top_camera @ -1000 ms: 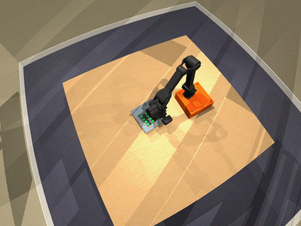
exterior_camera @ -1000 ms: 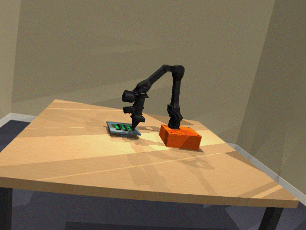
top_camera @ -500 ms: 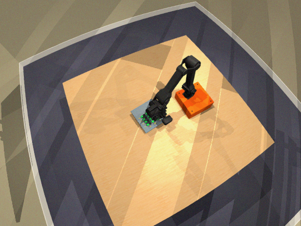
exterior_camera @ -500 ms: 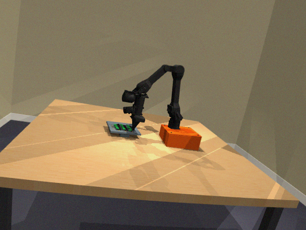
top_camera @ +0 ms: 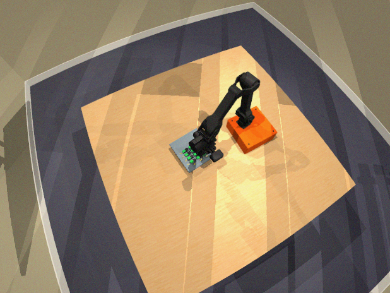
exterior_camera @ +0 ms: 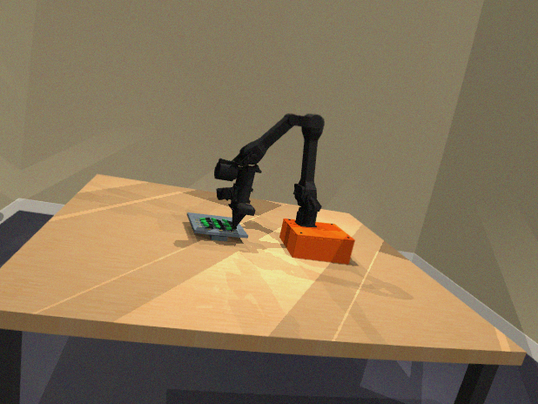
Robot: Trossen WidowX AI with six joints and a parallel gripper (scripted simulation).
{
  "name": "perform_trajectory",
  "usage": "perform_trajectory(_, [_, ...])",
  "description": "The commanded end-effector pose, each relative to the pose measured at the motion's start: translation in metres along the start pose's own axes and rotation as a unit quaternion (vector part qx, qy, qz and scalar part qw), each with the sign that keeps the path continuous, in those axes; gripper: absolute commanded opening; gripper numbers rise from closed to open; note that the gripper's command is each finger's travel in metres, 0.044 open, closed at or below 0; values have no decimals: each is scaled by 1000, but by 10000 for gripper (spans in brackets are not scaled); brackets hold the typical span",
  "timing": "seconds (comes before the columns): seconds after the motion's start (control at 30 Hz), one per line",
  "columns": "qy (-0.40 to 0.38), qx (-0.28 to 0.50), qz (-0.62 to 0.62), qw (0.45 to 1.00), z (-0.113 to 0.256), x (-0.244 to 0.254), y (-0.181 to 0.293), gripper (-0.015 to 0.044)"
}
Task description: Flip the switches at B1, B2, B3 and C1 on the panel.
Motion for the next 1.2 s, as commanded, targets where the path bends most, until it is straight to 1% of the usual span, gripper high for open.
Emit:
perform_trajectory(0.0, [1, 1, -1, 1000, -2, 0, 0, 0])
perform_trajectory(0.7, [1, 1, -1, 1000, -4, 0, 0, 0])
perform_trajectory(0.77, [0, 2, 0, 1000, 7, 0, -2, 0])
perform_trajectory(0.87, [1, 11, -1, 1000, 50, 0, -4, 0])
perform_trajectory(0.9, [1, 13, -1, 1000, 59, 0, -4, 0])
perform_trajectory(1.1, [1, 13, -1, 1000, 62, -1, -5, 0])
perform_trajectory(1.17, [2, 13, -1, 1000, 64, -9, -19, 0])
Point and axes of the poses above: the point midway between the two fingers, 35 mm back from their tips, its own z axis back along the fingers, its own x axis across the jaws, y = z × x, the point moved 3 cm from there along z, back along the fingers, and after that the axes turned 1 degree about -z, right-handed, at the moved point
